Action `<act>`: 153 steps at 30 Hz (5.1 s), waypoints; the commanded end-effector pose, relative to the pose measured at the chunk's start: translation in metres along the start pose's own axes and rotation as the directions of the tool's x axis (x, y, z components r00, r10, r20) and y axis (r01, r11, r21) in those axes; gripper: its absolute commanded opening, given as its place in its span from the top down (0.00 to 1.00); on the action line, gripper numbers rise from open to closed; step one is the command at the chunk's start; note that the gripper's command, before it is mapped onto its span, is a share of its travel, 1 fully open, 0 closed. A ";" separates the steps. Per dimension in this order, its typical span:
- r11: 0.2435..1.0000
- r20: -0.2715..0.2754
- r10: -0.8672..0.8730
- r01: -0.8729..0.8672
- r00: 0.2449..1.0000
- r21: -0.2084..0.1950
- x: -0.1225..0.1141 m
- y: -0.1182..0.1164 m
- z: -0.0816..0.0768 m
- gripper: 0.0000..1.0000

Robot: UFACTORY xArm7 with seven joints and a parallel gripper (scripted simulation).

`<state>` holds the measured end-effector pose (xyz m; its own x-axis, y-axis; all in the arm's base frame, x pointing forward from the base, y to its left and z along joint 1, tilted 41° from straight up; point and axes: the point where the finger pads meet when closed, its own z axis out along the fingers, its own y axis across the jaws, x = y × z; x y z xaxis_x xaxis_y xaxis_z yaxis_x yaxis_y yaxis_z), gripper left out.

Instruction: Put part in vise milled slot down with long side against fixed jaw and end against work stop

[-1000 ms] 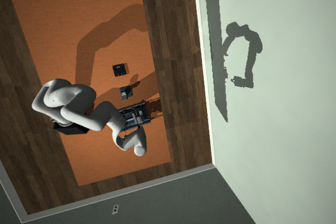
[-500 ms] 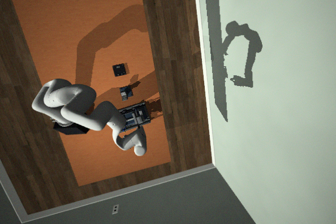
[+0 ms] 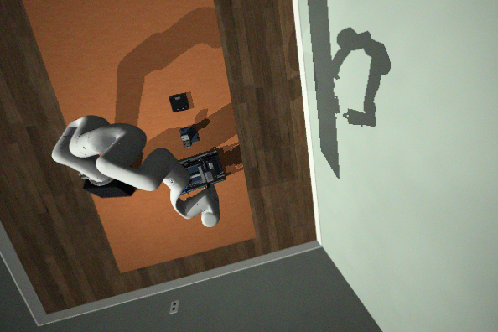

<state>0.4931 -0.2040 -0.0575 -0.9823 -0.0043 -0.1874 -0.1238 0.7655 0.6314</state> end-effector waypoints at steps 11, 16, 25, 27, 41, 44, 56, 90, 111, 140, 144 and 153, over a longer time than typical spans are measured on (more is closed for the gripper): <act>1.000 0.003 0.000 0.000 1.000 0.005 -0.001 -0.002 0.017 1.00; 1.000 0.003 0.000 0.000 1.000 0.005 -0.001 -0.002 0.024 1.00; 1.000 0.003 0.000 0.000 1.000 0.005 -0.001 -0.002 0.031 1.00; 1.000 0.003 0.000 0.000 1.000 0.005 -0.001 -0.002 0.032 1.00; 1.000 0.003 0.000 0.000 1.000 0.005 -0.001 -0.002 0.034 1.00; 1.000 0.003 0.000 0.000 1.000 0.005 -0.001 -0.002 0.034 1.00; 1.000 0.003 0.000 0.000 1.000 0.005 -0.001 -0.002 0.034 1.00; 1.000 0.003 0.000 0.000 1.000 0.005 -0.002 -0.003 0.035 1.00; 1.000 0.003 0.000 0.000 1.000 0.005 -0.002 -0.003 0.040 1.00; 1.000 0.003 0.000 0.000 1.000 0.005 -0.002 -0.003 0.044 1.00; 1.000 0.003 0.000 0.000 1.000 0.005 -0.002 -0.003 0.044 1.00; 1.000 0.003 0.000 0.000 1.000 0.005 -0.002 -0.003 0.044 1.00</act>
<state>0.5010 -0.1752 -0.0939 -0.9823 -0.0042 -0.1875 -0.1238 0.7656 0.6313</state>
